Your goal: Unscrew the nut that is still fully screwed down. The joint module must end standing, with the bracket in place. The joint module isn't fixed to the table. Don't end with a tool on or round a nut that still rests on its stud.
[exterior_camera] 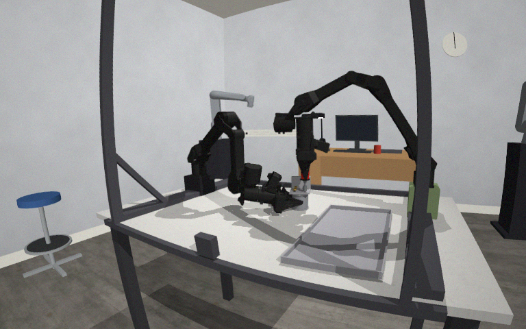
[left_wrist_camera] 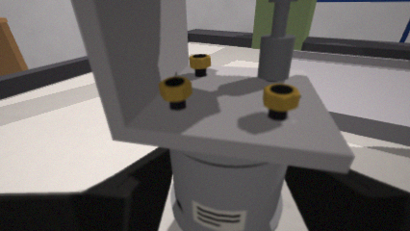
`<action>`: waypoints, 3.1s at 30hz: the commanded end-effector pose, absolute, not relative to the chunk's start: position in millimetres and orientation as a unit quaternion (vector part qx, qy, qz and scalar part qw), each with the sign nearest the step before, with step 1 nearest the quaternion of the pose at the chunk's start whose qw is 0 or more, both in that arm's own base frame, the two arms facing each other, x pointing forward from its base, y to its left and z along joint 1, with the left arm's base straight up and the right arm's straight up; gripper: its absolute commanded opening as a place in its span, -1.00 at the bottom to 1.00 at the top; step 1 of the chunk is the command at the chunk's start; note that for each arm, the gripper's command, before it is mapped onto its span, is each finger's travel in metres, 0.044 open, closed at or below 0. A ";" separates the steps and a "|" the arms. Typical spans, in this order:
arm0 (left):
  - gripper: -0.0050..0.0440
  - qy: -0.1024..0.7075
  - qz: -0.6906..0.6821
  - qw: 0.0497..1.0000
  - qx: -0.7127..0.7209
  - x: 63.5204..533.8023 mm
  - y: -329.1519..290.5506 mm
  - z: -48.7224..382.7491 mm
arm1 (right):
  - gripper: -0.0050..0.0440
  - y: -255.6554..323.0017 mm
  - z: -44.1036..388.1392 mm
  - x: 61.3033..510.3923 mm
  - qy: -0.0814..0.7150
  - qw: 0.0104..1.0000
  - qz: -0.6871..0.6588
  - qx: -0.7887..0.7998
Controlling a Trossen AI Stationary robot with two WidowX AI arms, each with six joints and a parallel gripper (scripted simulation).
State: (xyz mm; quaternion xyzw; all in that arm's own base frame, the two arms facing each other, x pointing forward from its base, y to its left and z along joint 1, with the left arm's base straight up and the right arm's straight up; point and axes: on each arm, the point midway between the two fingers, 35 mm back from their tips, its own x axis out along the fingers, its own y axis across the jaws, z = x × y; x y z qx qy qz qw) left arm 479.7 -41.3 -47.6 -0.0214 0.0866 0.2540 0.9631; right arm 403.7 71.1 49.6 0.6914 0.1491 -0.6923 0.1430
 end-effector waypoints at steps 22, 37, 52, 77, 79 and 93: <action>0.20 0.070 0.254 0.964 -0.031 487.1 -42.0 -32.7 | -0.27 74.5 54.1 407.8 0.145 0.147 -0.687 0.697; 0.20 0.070 0.254 0.964 -0.031 487.1 -42.0 -32.7 | -0.27 74.4 51.9 407.0 0.146 0.147 -0.688 0.696; 0.20 0.070 0.254 0.964 -0.031 487.1 -42.0 -32.7 | -0.27 74.4 51.9 407.1 0.178 0.179 -0.680 0.689; 0.20 0.070 0.254 0.964 -0.031 487.1 -42.0 -32.7 | -0.27 74.7 52.0 406.9 0.440 0.444 -0.548 0.556; 0.20 0.070 0.254 0.964 -0.031 487.1 -42.0 -32.7 | -0.27 74.7 51.9 406.8 0.462 0.466 -0.530 0.537; 0.20 0.070 0.254 0.964 -0.031 487.1 -42.0 -32.7 | -0.27 74.7 51.9 406.5 0.551 0.556 -0.437 0.443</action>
